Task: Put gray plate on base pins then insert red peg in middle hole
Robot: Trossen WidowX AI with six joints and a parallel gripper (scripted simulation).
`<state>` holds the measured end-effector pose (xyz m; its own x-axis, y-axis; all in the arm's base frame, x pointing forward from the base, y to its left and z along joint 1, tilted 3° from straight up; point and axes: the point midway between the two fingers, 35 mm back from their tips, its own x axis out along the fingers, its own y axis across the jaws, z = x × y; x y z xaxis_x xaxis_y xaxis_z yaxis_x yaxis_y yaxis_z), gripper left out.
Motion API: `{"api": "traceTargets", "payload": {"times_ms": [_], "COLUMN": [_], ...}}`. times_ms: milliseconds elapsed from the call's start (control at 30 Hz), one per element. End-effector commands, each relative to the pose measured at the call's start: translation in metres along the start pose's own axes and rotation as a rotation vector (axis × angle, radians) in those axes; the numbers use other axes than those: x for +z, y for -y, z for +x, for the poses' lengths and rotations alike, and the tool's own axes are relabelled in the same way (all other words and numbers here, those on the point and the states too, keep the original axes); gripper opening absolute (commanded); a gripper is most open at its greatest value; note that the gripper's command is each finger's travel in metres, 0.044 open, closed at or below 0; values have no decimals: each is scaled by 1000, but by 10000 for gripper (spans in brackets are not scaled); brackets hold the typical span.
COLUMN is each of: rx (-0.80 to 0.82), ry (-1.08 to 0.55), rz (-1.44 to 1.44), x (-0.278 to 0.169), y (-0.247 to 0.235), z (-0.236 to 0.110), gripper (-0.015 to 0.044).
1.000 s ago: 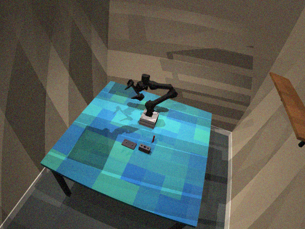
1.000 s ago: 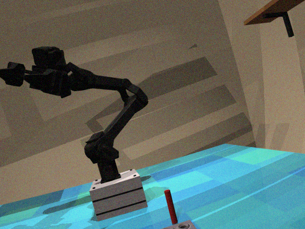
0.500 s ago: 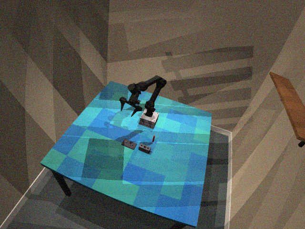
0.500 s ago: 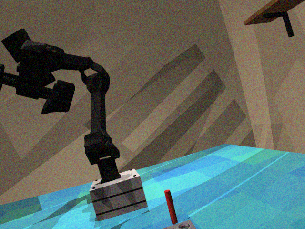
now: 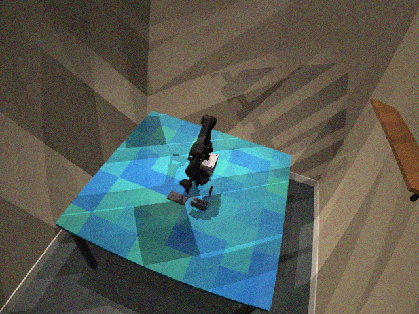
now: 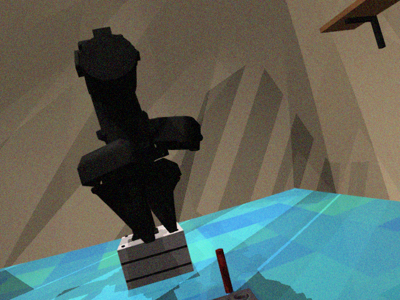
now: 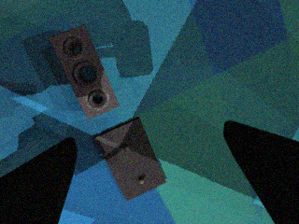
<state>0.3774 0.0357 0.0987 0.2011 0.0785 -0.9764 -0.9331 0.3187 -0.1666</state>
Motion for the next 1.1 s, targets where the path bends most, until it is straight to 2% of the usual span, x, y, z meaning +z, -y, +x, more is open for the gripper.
{"api": "traceTargets", "payload": {"times_ms": [0,267,400,1067], "rx": [177,204,204,205], "ry": [-120,-140,-140,-140], "rz": [-225,-261,-261,-261], "x": [30,34,30,26], "y": [-30,-37,-46,-51], "z": [44,53,84,109], "gripper": [440,440,440,440]}}
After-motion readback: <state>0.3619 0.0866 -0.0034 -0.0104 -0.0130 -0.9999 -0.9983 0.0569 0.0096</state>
